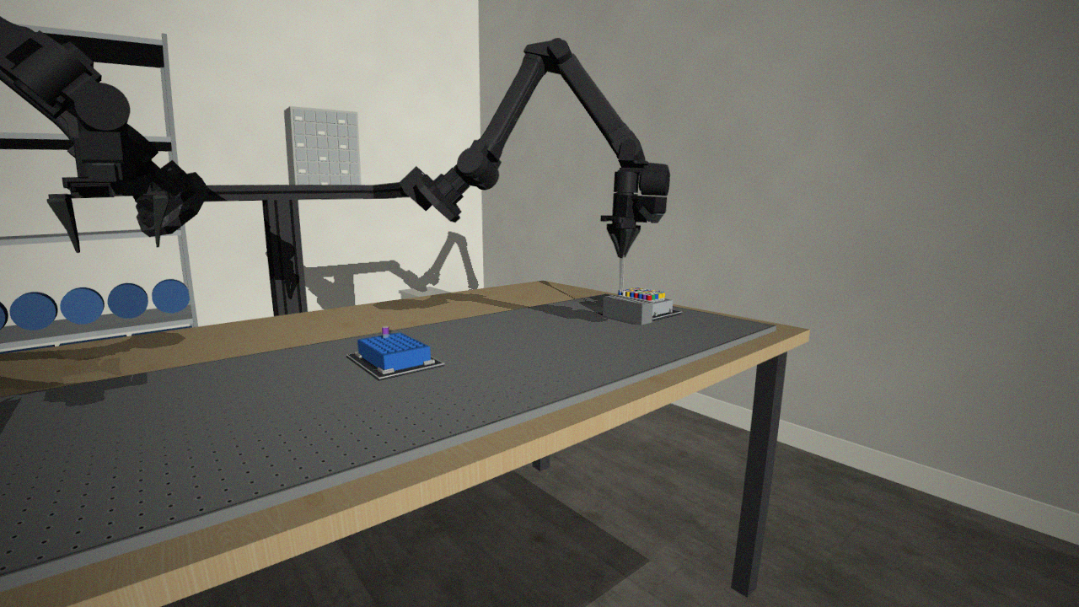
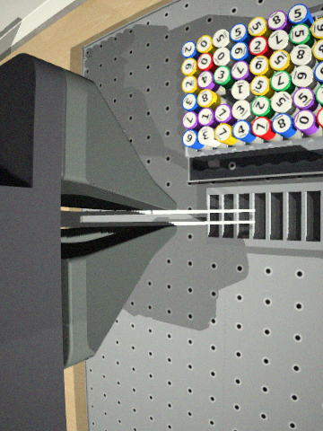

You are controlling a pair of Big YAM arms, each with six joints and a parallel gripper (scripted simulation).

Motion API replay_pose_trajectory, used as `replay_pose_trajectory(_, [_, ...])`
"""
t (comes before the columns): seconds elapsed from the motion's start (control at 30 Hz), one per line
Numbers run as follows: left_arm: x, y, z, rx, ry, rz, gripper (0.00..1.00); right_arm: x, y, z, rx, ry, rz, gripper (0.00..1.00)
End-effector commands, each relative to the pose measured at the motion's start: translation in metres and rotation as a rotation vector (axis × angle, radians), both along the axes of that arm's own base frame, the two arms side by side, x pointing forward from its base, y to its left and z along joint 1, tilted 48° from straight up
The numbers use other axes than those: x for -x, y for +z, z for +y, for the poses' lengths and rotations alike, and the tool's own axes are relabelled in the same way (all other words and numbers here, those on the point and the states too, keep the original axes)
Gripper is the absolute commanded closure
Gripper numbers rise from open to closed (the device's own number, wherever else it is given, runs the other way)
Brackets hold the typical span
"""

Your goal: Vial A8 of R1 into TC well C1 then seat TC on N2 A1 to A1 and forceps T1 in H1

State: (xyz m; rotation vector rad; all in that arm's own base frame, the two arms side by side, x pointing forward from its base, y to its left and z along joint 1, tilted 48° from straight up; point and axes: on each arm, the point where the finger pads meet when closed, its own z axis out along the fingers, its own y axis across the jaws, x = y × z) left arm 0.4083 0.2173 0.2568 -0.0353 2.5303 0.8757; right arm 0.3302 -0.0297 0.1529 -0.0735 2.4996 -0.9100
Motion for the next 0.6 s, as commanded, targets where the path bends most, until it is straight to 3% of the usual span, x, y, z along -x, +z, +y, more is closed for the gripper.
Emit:
replay_pose_trajectory(0.0, [0.0001,-0.0049,0.0062,-0.003,0.005,0.004,0.93,-0.0047,0.0077,0.0019,-0.007,-0.004,-0.019,0.0])
replay_pose_trajectory(0.57, [-0.0021,-0.0074,0.0088,-0.003,0.005,0.004,0.93,-0.0047,0.0077,0.0019,-0.007,-0.004,-0.019,0.0])
